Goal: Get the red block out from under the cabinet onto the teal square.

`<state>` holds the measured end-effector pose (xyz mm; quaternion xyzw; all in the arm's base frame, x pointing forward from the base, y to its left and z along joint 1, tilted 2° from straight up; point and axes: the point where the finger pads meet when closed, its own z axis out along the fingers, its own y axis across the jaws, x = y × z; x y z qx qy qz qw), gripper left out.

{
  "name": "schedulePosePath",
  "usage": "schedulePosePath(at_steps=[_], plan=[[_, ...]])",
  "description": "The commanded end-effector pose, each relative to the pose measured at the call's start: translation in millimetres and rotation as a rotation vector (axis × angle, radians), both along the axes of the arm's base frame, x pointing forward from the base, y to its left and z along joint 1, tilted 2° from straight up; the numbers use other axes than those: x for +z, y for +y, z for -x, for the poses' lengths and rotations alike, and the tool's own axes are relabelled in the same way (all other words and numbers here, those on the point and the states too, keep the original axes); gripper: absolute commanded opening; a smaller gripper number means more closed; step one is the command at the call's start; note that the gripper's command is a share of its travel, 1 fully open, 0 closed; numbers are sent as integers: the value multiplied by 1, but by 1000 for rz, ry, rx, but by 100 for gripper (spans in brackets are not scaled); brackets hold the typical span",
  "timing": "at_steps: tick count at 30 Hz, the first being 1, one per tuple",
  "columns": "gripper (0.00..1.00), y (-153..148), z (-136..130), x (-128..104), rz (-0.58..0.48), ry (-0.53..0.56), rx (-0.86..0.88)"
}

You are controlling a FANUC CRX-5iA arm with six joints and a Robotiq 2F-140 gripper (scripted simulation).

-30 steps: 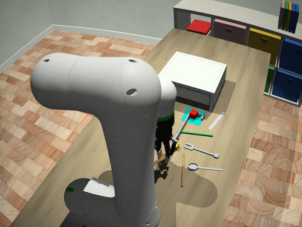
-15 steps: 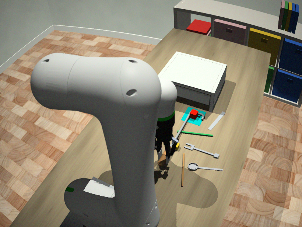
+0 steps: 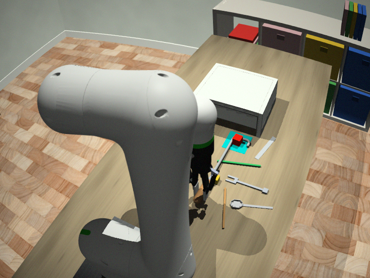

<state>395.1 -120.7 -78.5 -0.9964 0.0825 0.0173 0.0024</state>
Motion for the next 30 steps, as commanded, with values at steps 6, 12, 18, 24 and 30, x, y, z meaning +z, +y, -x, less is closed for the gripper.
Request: schedulePosePath(at_steps=[6, 12, 18, 24, 30], plan=[[0, 0, 0, 0, 0, 0, 0], [0, 0, 0, 0, 0, 0, 0], [0, 3, -4, 0, 0, 0, 0], [0, 11, -11, 0, 0, 0, -1], [0, 11, -11, 0, 0, 0, -1]])
